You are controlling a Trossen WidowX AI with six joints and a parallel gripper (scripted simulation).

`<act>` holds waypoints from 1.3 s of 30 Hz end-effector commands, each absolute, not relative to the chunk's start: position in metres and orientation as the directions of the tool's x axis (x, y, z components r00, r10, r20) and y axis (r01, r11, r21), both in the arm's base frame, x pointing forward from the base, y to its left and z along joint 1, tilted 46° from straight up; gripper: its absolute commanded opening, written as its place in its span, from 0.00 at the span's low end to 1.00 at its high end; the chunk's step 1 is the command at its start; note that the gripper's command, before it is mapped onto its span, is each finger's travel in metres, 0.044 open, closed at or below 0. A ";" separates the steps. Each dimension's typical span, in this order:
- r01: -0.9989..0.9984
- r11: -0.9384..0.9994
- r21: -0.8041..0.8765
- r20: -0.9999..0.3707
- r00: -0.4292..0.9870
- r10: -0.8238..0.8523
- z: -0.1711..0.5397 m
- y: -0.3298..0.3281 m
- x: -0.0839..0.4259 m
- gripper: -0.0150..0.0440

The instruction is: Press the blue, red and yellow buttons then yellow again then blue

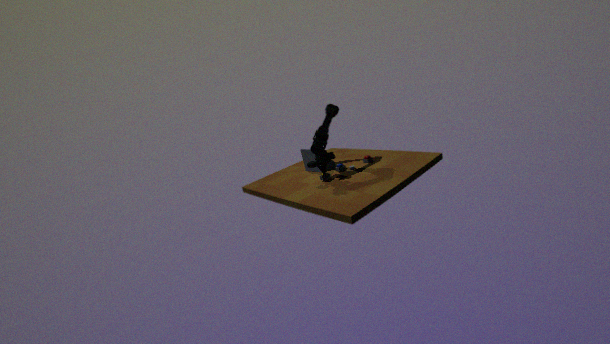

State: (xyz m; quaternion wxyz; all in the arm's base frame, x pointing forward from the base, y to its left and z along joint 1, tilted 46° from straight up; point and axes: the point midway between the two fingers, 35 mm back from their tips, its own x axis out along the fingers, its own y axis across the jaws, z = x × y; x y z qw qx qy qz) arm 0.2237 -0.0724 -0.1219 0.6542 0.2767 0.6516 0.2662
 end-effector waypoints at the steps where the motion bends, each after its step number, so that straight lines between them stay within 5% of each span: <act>1: 0.017 0.703 0.711 -0.703 0.010 0.711 -0.122 -0.072 0.224 0.29; 23: 0.018 0.705 0.709 -0.706 0.009 0.709 -0.056 -0.139 0.222 0.29; 39: 0.021 0.698 0.716 -0.698 0.007 0.716 0.048 -0.035 0.214 0.29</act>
